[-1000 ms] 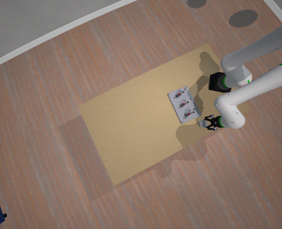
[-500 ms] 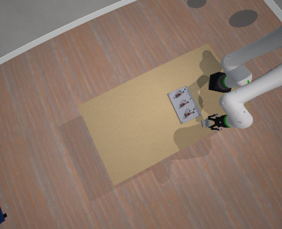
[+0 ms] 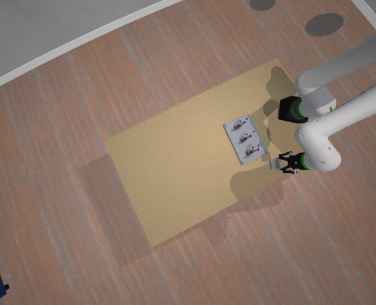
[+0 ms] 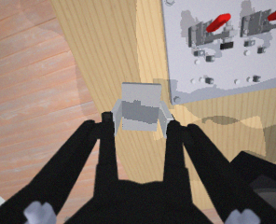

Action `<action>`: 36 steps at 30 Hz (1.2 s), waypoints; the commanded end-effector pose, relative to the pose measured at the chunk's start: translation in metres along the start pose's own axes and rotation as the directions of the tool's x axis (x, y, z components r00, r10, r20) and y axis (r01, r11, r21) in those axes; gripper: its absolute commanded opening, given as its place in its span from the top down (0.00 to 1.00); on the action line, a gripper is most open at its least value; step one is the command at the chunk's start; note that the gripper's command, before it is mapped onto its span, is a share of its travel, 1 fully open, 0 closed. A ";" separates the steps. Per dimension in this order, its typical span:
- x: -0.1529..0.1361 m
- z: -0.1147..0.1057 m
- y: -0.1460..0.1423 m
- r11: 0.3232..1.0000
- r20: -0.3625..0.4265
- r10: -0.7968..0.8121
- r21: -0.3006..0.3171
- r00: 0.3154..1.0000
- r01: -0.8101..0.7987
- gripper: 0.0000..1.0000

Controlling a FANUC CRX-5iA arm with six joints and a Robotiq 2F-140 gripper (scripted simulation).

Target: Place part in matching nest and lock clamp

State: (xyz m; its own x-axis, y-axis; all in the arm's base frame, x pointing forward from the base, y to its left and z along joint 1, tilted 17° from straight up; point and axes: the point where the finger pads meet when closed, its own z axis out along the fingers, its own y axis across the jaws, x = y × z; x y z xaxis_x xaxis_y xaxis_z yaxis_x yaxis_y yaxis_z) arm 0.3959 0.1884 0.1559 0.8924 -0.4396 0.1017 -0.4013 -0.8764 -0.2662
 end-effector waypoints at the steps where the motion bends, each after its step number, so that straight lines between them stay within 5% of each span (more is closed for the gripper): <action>1: 0.000 0.000 0.000 1.000 0.000 0.000 0.000 1.000 0.000 1.00; 16: 0.000 0.000 0.000 1.000 0.000 -0.010 0.000 1.000 0.010 1.00; 36: 0.000 0.000 0.000 0.974 0.000 -0.228 0.000 0.974 0.228 1.00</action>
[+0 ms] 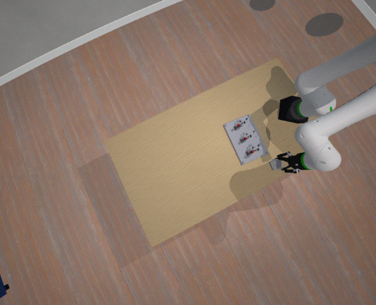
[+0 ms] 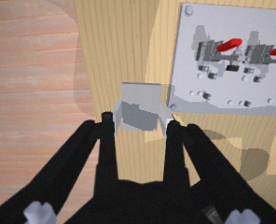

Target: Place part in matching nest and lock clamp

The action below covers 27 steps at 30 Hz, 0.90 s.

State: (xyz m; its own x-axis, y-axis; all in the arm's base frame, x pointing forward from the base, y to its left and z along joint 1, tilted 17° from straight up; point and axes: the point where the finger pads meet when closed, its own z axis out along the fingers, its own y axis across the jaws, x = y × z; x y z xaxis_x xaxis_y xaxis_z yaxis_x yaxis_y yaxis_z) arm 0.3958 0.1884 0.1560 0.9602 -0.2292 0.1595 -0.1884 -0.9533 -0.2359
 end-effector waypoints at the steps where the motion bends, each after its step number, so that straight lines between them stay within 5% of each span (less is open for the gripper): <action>1: 0.000 0.000 0.000 1.000 0.000 -0.001 0.000 1.000 0.001 1.00; 27: 0.004 0.012 0.000 1.000 0.000 -0.001 0.000 1.000 0.001 1.00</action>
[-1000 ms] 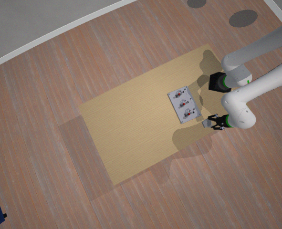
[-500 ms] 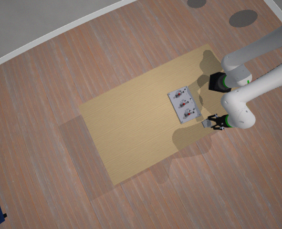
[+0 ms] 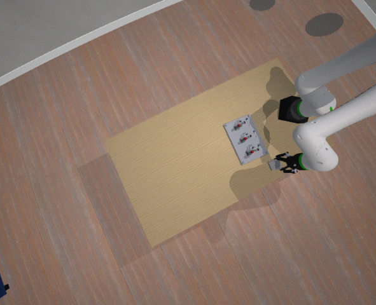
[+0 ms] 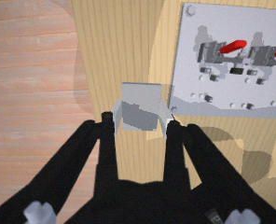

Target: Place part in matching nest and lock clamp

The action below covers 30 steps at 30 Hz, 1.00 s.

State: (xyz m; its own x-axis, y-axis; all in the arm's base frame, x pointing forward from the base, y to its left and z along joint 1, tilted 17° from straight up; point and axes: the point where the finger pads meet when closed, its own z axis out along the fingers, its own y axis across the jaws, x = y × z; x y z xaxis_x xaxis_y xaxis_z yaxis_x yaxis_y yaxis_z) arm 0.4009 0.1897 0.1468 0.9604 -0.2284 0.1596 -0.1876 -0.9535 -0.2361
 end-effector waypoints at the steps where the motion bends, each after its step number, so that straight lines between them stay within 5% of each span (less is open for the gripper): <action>1: 0.001 0.003 0.000 1.000 0.000 0.000 0.000 1.000 0.000 1.00; 30: 0.006 0.018 0.000 1.000 0.000 0.000 0.000 1.000 0.000 1.00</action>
